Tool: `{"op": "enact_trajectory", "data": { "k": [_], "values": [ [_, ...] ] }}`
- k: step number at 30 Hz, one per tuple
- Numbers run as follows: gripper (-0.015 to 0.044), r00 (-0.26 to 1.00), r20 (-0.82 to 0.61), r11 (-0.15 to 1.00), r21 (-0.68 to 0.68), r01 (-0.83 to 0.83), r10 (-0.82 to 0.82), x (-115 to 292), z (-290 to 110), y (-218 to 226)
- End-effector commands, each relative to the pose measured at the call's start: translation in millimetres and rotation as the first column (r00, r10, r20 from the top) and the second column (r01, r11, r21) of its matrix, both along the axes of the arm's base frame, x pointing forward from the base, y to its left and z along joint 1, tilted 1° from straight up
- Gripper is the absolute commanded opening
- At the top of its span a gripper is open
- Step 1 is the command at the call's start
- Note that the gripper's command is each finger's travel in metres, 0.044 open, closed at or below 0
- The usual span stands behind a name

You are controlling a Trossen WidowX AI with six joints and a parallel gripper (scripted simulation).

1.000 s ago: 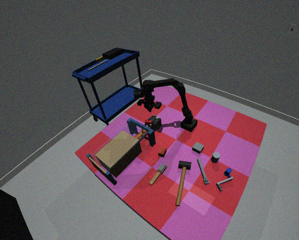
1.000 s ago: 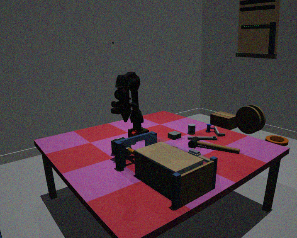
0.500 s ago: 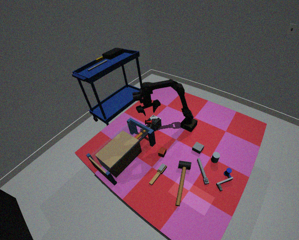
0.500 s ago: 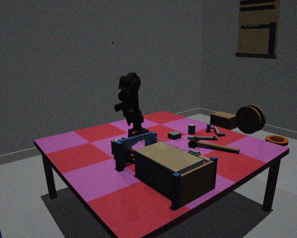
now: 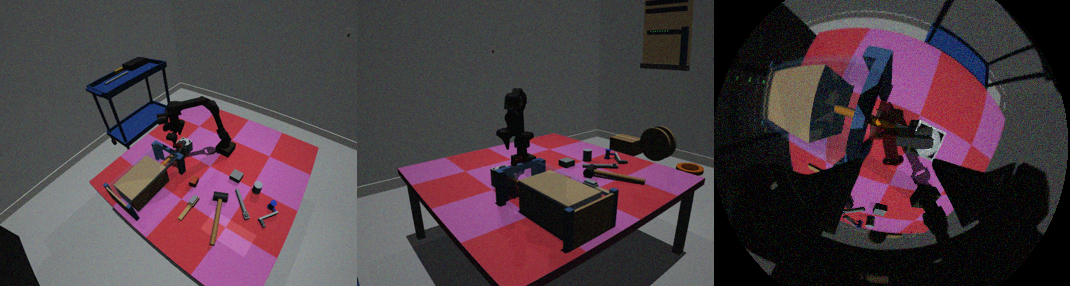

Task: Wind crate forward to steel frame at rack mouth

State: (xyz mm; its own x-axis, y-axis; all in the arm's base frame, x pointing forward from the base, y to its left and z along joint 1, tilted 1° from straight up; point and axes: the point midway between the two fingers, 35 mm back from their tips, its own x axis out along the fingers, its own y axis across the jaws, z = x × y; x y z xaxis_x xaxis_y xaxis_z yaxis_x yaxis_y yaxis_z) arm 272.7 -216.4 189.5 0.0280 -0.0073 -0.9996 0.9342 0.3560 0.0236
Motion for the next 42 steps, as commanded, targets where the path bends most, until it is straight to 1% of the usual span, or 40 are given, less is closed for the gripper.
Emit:
{"op": "enact_trajectory", "data": {
  "k": [1, 12, 42],
  "values": [
    [0.044, 0.98, -0.001, 0.98, -0.009, -0.199, 0.199, 8.2, -2.9, 1.5],
    [0.044, 0.98, -0.001, 0.98, -0.009, -0.199, 0.199, 8.7, -5.6, 1.2],
    [0.044, 0.98, -0.001, 0.98, -0.009, -0.199, 0.199, 12.5, -54.2, -1.1]
  ]
}}
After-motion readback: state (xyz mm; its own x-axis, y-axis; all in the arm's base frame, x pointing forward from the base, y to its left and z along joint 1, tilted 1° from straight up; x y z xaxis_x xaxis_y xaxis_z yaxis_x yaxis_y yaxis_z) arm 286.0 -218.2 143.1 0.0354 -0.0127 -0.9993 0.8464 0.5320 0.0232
